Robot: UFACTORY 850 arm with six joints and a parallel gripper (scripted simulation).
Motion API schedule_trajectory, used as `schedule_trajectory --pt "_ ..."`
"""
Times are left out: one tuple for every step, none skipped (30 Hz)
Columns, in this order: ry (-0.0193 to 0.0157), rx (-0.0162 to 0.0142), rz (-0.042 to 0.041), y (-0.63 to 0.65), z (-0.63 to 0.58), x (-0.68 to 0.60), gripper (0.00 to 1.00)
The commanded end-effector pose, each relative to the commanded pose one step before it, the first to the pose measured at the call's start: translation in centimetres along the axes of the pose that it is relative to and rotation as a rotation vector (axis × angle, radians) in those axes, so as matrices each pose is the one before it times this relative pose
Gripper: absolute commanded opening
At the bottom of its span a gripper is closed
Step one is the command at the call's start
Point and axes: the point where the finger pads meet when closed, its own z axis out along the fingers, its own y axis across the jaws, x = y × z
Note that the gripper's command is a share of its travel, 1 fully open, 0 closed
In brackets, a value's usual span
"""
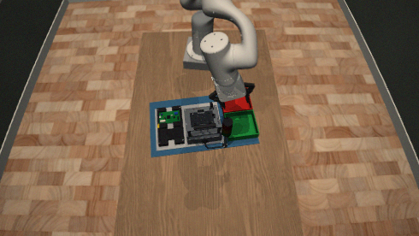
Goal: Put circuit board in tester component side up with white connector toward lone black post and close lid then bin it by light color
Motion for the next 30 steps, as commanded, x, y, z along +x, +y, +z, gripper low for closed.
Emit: schedule_trajectory --pt "-0.01076 0.01286 -0.11721 -2.576 -0.476 0.515 1.00" --pt "0.00192 0.01549 -0.07222 -1.582 -0.215 0.652 1.00" --pt "0.00000 0.00000 0.00000 0.000 0.000 0.000 1.00" --pt "0.00285 0.01276 -0.06135 -1.276 -0.162 0.679 1.00" --pt "0.00064 0.00228 -0.01120 -0.222 -0.026 0.141 1.00" --pt "0.00000 0.00000 0.00000 0.000 0.000 0.000 1.00" --pt "0.00000 0.00000 0.00000 0.000 0.000 0.000 1.00" --pt "0.00000 0.00000 0.00000 0.000 0.000 0.000 1.00" --pt "0.00497 0.01439 -0.07263 -1.409 -0.168 0.948 1.00" --pt "0.00562 0.01219 -0.06500 -1.163 -0.130 0.964 1.00" --pt "0.00071 0.00136 -0.00747 -0.124 -0.013 0.121 1.00" --pt "0.00000 0.00000 0.00000 0.000 0.000 0.000 1.00" --pt "0.00625 0.01058 -0.06037 -0.979 -0.101 0.991 1.00" --pt "0.00130 0.00197 -0.01169 -0.174 -0.017 0.205 1.00" --pt "0.00000 0.00000 0.00000 0.000 0.000 0.000 1.00" --pt "0.00860 0.01141 -0.07140 -1.024 -0.098 1.274 1.00" --pt "0.00000 0.00000 0.00000 0.000 0.000 0.000 1.00" --pt "0.00834 0.00909 -0.06255 -0.778 -0.067 1.190 1.00" --pt "0.00111 0.00109 -0.00796 -0.087 -0.006 0.158 1.00" --pt "0.00000 0.00000 0.00000 0.000 0.000 0.000 1.00" --pt "0.01011 0.00889 -0.06936 -0.721 -0.055 1.387 1.00" --pt "0.00000 0.00000 0.00000 0.000 0.000 0.000 1.00" --pt "0.01008 0.00725 -0.06492 -0.544 -0.033 1.346 1.00" --pt "0.00000 0.00000 0.00000 0.000 0.000 0.000 1.00" --pt "0.00000 0.00000 0.00000 0.000 0.000 0.000 1.00" --pt "0.01082 0.00631 -0.06646 -0.426 -0.017 1.411 1.00" --pt "0.00050 0.00026 -0.00300 -0.014 0.000 0.065 1.00" --pt "0.00000 0.00000 0.00000 0.000 0.000 0.000 1.00" --pt "0.01090 0.00498 -0.06456 -0.278 0.000 1.393 1.00" --pt "0.00000 0.00000 0.00000 0.000 0.000 0.000 1.00"
